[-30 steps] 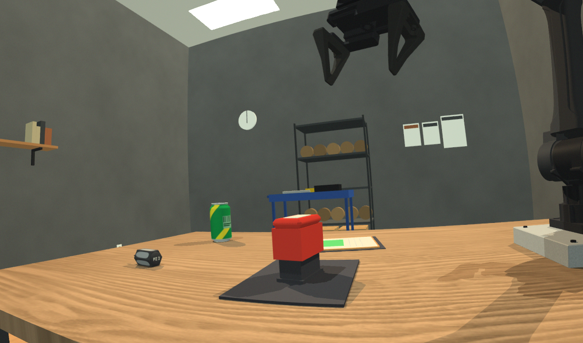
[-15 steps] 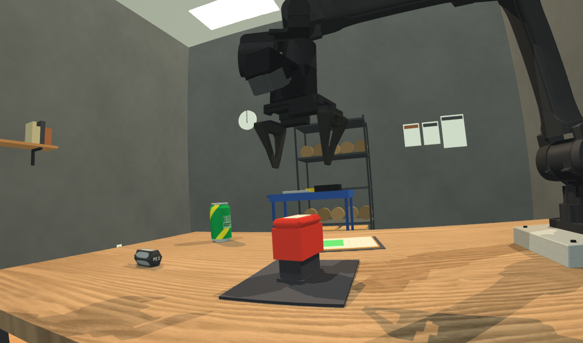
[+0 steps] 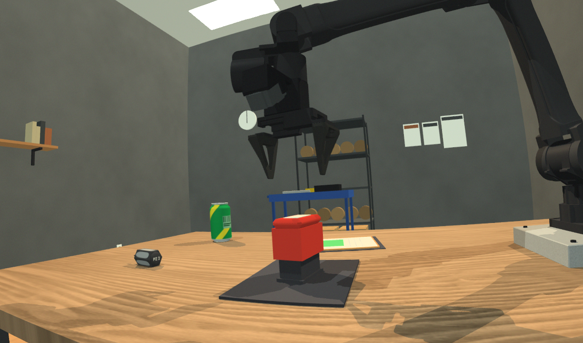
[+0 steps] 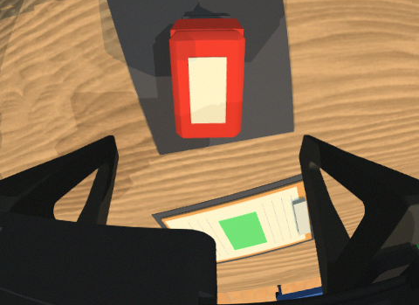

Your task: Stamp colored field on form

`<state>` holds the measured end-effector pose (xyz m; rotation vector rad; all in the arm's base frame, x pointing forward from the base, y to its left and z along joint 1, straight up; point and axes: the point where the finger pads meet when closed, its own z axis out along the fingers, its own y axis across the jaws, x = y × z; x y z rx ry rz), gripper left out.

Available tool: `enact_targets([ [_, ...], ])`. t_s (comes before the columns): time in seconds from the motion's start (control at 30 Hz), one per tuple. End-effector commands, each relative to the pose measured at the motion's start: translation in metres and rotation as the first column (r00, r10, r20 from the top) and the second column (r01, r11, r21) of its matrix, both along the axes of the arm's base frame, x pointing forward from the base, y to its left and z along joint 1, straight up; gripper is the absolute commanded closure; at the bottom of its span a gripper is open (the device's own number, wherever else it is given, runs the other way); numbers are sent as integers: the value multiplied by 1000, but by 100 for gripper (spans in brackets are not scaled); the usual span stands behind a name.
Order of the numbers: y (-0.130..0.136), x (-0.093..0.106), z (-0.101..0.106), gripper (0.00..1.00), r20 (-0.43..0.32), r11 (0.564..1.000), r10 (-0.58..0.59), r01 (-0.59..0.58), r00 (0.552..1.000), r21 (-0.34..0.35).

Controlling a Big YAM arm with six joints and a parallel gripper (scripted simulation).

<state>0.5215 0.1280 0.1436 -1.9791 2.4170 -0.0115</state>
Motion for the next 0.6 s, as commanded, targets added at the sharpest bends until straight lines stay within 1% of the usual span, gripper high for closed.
enact_targets([
  [0.0,-2,2,-10,0,-21,1000,18,-18,1000,-3],
  [0.07,-1,2,-10,0,-21,1000,20,-20,1000,-3],
  [0.13,-1,1,0,0,-2,1000,20,-20,1000,1],
  [0.2,-1,3,2,0,2,1000,20,-20,1000,2],
  [0.23,0,5,7,0,8,1000,20,-20,1000,3],
  [0.27,2,16,32,0,55,1000,20,-20,998,13],
  [0.3,2,15,43,0,63,1000,19,-20,998,15],
  [0.37,2,15,43,0,63,1000,19,-20,998,15],
  [0.47,1,13,72,0,64,1000,19,-20,998,15],
  [0.5,1,12,79,0,64,1000,19,-20,998,15],
  [0.53,1,12,80,0,59,1000,19,-20,998,14],
  [0.57,2,15,60,0,23,1000,19,-20,1000,6],
])
